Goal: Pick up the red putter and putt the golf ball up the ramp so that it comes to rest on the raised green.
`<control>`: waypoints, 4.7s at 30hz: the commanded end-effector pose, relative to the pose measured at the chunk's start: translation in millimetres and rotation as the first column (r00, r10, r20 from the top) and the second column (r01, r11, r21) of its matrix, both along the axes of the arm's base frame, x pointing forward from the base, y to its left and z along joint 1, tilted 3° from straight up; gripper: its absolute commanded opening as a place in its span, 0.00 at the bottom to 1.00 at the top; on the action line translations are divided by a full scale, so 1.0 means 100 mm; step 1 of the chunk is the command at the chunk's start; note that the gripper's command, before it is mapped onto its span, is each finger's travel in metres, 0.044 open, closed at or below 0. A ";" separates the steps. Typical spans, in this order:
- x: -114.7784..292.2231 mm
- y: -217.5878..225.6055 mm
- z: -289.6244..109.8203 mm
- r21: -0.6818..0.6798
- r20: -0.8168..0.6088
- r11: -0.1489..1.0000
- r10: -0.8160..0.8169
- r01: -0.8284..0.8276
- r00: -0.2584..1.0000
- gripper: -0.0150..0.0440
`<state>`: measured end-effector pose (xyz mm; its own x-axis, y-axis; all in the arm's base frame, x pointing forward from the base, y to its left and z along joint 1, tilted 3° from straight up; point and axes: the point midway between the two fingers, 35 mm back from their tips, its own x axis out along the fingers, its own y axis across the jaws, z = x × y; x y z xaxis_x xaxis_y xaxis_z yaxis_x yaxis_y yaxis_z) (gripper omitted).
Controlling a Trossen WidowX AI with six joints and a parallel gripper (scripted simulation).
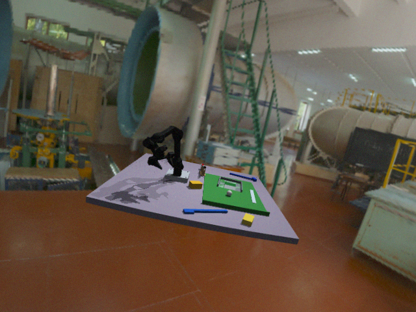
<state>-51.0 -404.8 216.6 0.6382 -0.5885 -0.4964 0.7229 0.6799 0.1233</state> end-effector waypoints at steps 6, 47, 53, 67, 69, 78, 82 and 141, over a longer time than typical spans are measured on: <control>0.74 0.05 -0.17 0.113 -0.038 0.986 0.128 -0.123 0.991 1.00; 3.77 4.81 -0.90 0.511 -0.527 -0.213 0.687 -0.833 -0.499 1.00; 3.36 5.55 -0.94 0.561 -0.576 -0.396 0.444 -0.727 -0.687 1.00; 2.92 6.01 -1.03 0.596 -0.606 -0.506 0.225 -0.623 -0.763 1.00; 2.92 6.01 -1.12 0.596 -0.606 -0.506 0.225 -0.623 -0.763 1.00; 2.91 6.01 -1.25 0.596 -0.606 -0.506 0.225 -0.623 -0.763 1.00; 2.91 6.01 -1.40 0.596 -0.606 -0.506 0.225 -0.623 -0.763 1.00; 2.90 6.02 -1.61 0.587 -0.609 -0.514 0.228 -0.625 -0.760 0.25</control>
<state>239.3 197.4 55.6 -0.0289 0.0375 -0.9989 -0.9963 -0.0826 0.0257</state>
